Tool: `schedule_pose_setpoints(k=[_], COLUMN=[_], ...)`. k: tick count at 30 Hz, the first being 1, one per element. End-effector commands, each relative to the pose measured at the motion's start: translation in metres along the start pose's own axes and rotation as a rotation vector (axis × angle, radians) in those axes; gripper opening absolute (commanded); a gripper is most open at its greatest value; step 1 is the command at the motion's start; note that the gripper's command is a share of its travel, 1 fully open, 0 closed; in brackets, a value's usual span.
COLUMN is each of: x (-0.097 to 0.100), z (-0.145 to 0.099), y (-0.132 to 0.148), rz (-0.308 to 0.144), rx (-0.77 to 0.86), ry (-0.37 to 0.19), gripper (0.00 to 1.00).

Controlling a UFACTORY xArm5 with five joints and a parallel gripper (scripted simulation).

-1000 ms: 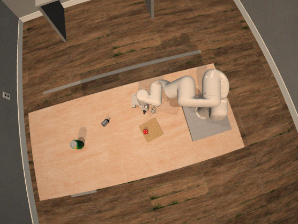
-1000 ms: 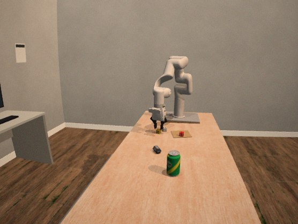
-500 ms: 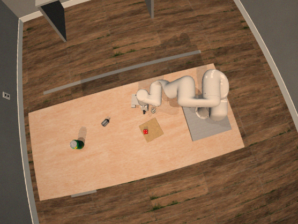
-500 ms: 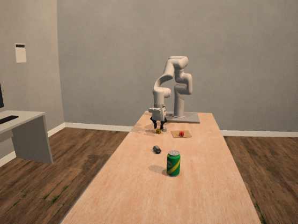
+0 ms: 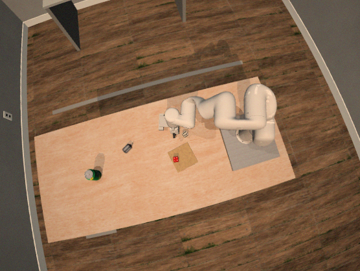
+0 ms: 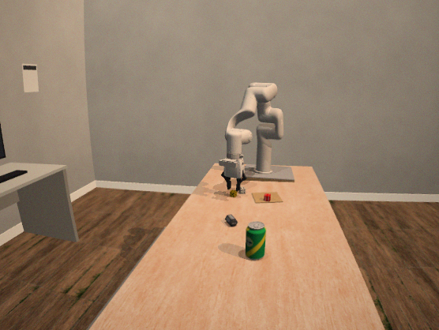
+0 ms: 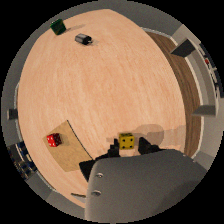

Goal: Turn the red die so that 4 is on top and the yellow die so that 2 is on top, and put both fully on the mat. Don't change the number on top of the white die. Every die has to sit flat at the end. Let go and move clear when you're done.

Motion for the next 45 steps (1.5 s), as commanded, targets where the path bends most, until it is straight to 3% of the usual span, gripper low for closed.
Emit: schedule_pose_setpoints(k=[1,18,36,45], x=[0.001,-0.001,-0.028,-0.032], z=[0.001,0.001,0.001,0.001], y=[0.0,0.0,-0.001,-0.001], rz=[0.0,0.0,0.0,0.0], rx=[0.0,0.0,0.0,0.0], ry=[0.004,0.004,0.004,0.004], gripper=[0.47,0.47,0.47,0.47])
Point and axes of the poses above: the point where the finger pads meet when closed, its own x axis back along the fingers, its own y axis across the jaws, z = x × y, the point moved 3 cm from there along x, back along the fingers, and after that the axes turned 1 degree about x, right-handed, at the moved point
